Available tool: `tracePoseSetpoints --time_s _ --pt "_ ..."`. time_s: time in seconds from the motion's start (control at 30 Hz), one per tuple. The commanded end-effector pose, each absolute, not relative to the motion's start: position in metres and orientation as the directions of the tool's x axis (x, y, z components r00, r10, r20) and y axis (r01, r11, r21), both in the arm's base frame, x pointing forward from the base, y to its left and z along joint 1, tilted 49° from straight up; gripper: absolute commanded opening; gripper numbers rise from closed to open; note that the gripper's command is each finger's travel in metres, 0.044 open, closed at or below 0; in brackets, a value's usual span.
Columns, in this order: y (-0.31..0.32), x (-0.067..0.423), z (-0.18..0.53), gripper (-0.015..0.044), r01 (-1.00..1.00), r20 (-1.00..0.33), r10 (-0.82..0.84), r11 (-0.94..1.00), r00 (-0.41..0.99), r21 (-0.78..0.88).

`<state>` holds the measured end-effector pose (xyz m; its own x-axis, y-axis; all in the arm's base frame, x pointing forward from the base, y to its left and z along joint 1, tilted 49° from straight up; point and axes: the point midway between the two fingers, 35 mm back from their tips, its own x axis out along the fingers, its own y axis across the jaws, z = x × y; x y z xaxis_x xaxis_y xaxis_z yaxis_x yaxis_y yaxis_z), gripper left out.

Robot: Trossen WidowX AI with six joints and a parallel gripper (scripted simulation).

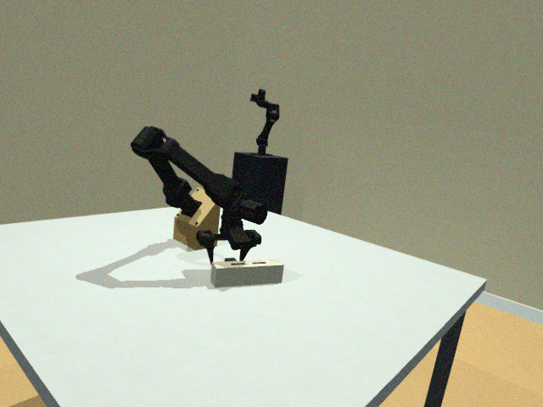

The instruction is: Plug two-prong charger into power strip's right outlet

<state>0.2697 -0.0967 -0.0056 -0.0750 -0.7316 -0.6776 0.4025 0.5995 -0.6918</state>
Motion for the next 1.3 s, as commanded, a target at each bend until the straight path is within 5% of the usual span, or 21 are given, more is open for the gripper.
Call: tracePoseSetpoints --time_s 0.0,0.3,0.57,1.27 --pt "-0.096 0.263 -0.008 0.044 0.403 -0.68 -0.729 0.6 -0.079 -0.691" --pt "-0.093 0.261 -0.008 0.044 0.4 -0.674 -0.736 0.601 -0.062 -0.692" --pt "-0.042 0.277 0.046 0.044 0.399 -0.433 -0.786 0.604 0.442 -0.69" --pt "-0.041 0.277 0.048 0.044 0.401 -0.425 -0.785 0.604 0.451 -0.689"
